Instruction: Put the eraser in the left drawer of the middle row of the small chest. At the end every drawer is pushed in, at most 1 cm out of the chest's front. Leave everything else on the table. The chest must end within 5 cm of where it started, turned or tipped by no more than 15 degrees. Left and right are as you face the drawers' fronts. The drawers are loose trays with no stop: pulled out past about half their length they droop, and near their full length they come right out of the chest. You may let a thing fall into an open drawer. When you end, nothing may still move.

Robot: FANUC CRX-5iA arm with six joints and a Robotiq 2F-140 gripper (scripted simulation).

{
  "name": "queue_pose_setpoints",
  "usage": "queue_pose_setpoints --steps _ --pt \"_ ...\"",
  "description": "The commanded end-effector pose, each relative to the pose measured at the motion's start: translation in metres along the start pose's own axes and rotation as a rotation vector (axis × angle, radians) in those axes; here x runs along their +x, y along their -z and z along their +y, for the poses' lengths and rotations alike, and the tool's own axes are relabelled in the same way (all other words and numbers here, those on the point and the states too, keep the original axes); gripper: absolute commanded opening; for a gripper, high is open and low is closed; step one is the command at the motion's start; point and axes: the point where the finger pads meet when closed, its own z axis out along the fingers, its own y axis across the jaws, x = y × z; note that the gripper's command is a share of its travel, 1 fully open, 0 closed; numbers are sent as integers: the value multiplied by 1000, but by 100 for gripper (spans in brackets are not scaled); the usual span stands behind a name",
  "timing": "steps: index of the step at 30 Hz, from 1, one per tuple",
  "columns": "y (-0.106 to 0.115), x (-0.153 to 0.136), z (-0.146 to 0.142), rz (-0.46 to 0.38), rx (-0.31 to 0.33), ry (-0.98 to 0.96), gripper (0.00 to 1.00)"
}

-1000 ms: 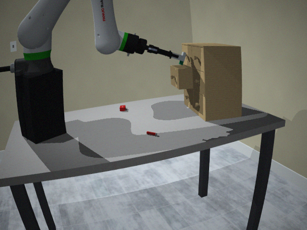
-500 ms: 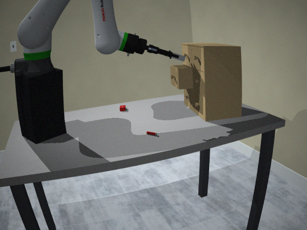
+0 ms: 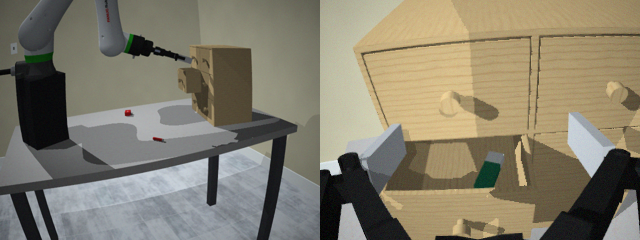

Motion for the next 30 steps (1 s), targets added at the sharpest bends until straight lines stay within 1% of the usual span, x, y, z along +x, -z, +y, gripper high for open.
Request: queue_pose_setpoints --steps 1,9,13,17,19,24,30 --pt "0 0 0 0 0 0 100" --pt "6 -2 0 0 0 0 100" --pt "16 -5 0 0 0 0 100" --pt "31 -9 0 0 0 0 100" --pt "31 -9 0 0 0 0 100" --pt "55 -17 0 0 0 0 100" --pt "91 -27 0 0 0 0 100"
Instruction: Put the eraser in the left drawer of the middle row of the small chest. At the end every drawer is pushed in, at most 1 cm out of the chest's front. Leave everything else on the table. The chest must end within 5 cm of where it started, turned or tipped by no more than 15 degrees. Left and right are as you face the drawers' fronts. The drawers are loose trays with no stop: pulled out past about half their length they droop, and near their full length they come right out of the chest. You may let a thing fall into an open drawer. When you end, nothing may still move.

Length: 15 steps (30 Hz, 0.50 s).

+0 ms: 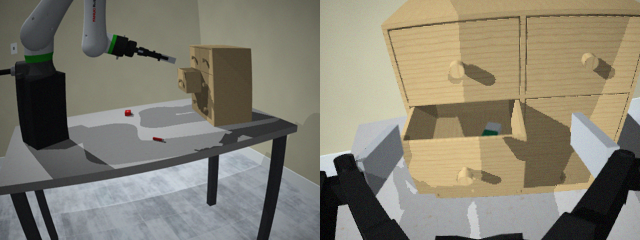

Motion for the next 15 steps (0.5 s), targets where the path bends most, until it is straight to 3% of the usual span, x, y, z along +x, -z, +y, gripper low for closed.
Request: queue_pose_setpoints --steps 1,15 --pt "27 -7 0 1 -1 -1 100" --pt "85 -25 0 1 -1 -1 100"
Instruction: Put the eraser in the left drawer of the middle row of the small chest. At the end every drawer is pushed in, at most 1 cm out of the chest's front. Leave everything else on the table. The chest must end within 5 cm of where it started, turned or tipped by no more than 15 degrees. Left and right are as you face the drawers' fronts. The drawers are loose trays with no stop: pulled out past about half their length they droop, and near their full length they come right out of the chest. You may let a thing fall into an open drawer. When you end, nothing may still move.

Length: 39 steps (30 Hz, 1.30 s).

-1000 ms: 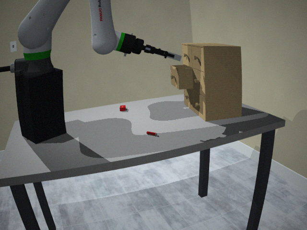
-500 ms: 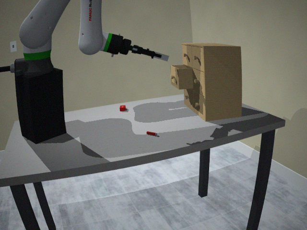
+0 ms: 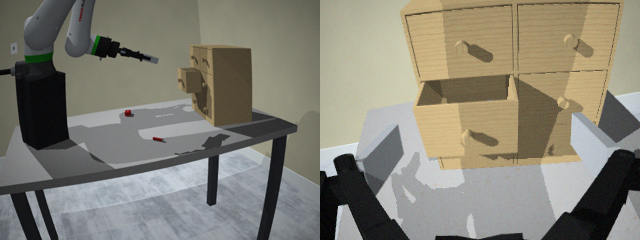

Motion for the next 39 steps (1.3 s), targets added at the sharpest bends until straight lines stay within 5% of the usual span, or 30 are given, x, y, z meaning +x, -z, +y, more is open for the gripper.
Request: queue_pose_setpoints --steps 1,19,25,30,39 --pt "16 -4 0 1 -2 -1 100" --pt "19 -3 6 7 -25 17 100" --pt "-4 14 31 27 -119 84 100" --pt "-38 47 82 32 -304 192 100" --pt "-64 88 152 -39 -552 294 100"
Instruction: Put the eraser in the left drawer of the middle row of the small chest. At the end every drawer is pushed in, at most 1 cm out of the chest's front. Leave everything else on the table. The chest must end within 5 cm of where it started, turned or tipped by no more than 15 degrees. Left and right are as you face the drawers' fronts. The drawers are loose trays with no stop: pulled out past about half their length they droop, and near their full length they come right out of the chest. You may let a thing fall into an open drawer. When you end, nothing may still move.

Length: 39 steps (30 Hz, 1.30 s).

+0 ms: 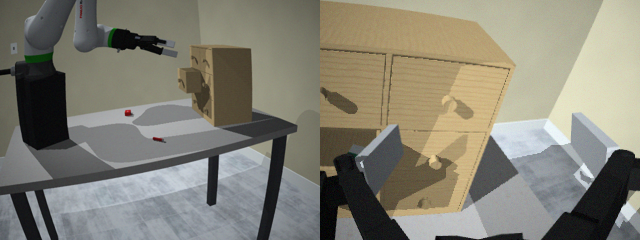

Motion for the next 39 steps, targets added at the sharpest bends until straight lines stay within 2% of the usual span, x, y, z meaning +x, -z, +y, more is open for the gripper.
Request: queue_pose_setpoints --steps 1,3,5,6,7,8,9,10,11,13,15,18,20,21,23,25,26,27,30,31,32,34,35,37,38,39 --pt "-28 12 30 -59 -145 69 100" --pt "-28 12 30 -59 -145 69 100" --pt "-46 18 64 -147 -256 117 100" --pt "-46 18 64 -147 -256 117 100" --pt "-52 19 80 -204 -303 136 100" --pt "-52 19 80 -204 -303 136 100" --pt "-55 18 94 -269 -341 151 100" --pt "-55 18 94 -269 -341 151 100" --pt "-56 15 106 -341 -369 163 100" --pt "-54 11 115 -410 -381 168 100" --pt "-45 -2 124 -494 -355 162 100" --pt "-18 -24 109 -604 -290 148 100" --pt "-18 -24 109 -604 -290 148 100" --pt "-7 -31 98 -699 -251 144 100" --pt "17 -39 69 -747 -182 132 100" --pt "17 -39 69 -806 -158 132 100" --pt "30 -41 52 -827 -118 126 100" --pt "30 -41 52 -856 -103 125 100" --pt "56 -41 18 -919 -3 108 100" --pt "56 -41 18 -946 15 105 100" --pt "68 -39 2 -961 58 97 100" --pt "68 -39 2 -1014 98 91 100" --pt "79 -36 -13 -1027 142 84 100" --pt "79 -36 -13 -1027 142 84 100" --pt "89 -32 -27 -1091 225 71 100" --pt "99 -29 -39 -1101 265 64 100"
